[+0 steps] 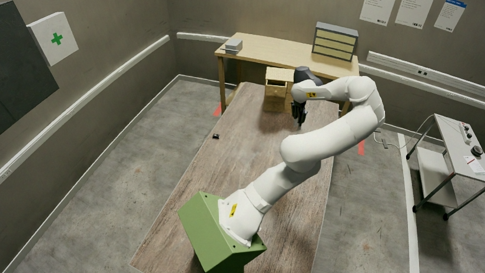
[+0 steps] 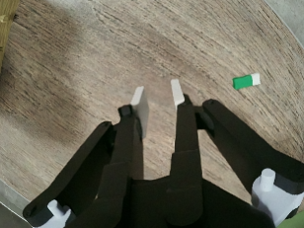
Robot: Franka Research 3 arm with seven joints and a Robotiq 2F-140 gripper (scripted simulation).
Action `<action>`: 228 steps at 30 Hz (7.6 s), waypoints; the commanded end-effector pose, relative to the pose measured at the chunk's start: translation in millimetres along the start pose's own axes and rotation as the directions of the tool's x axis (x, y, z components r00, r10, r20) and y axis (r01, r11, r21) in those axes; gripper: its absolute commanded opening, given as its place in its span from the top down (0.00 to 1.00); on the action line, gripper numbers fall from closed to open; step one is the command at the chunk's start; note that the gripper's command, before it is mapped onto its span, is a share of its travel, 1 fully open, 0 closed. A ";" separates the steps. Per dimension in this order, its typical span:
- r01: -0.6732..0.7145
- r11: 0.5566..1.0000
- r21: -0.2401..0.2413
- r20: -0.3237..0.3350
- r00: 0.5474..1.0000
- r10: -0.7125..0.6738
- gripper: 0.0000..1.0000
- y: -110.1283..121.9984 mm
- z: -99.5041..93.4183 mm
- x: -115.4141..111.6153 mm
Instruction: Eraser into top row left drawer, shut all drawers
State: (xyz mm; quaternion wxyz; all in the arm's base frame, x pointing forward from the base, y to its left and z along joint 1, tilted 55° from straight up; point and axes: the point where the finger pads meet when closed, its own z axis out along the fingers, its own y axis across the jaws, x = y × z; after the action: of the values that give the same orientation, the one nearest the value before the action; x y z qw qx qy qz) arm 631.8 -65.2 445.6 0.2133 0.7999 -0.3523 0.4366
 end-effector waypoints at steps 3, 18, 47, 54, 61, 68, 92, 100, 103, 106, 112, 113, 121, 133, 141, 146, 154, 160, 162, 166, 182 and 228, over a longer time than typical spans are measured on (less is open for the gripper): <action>-0.182 0.983 0.011 -0.016 0.983 0.182 0.72 11.2 12.7 4.4; -0.391 0.920 0.011 -0.015 0.920 0.391 0.72 44.0 40.9 5.3; -0.711 0.703 0.010 0.002 0.703 0.711 0.72 100.6 82.9 -5.7; -0.780 0.625 0.008 0.010 0.625 0.780 0.72 115.0 92.2 -11.2; -0.838 0.545 0.004 0.018 0.545 0.838 0.72 128.1 100.2 -17.4; -0.872 0.489 0.001 0.024 0.489 0.872 0.72 136.5 105.2 -22.1; -0.965 0.263 -0.019 0.048 0.262 0.964 0.72 165.4 120.1 -42.3; -0.977 0.212 -0.024 0.053 0.211 0.976 0.72 171.0 122.6 -47.2; -0.982 0.189 -0.027 0.055 0.188 0.981 0.72 173.4 123.7 -49.5; -0.985 0.168 -0.030 0.057 0.166 0.984 0.72 175.7 124.6 -51.6; -0.991 0.130 -0.035 0.060 0.127 0.990 0.72 179.5 126.2 -55.5; -0.991 0.130 -0.035 0.060 0.127 0.990 0.72 179.5 126.2 -55.5; -0.995 0.093 -0.041 0.064 0.090 0.994 0.72 183.1 127.6 -59.2; -0.997 0.055 -0.046 0.067 0.052 0.996 0.72 186.7 128.8 -63.2; -0.998 0.036 -0.049 0.068 0.033 0.997 0.72 188.4 129.4 -65.2; -0.998 0.029 -0.051 0.069 0.025 0.997 0.72 189.1 129.7 -66.0; -0.998 0.023 -0.051 0.069 0.019 0.997 0.72 189.6 129.8 -66.6; -0.998 0.021 -0.052 0.069 0.017 0.997 0.72 189.8 129.9 -66.8; -0.998 0.020 -0.052 0.070 0.017 0.997 0.72 189.8 129.9 -66.8; -0.998 0.020 -0.052 0.070 0.017 0.997 0.72 189.9 129.9 -66.9; -0.998 0.020 -0.052 0.070 0.016 0.997 0.69 189.9 129.9 -66.9; -0.998 0.020 -0.052 0.070 0.016 0.997 0.69 185.9 182.3 -69.9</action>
State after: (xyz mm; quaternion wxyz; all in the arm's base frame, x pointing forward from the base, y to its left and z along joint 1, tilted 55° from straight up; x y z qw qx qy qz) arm 562.7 -282.6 295.9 -0.1631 0.3490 -0.8164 0.4301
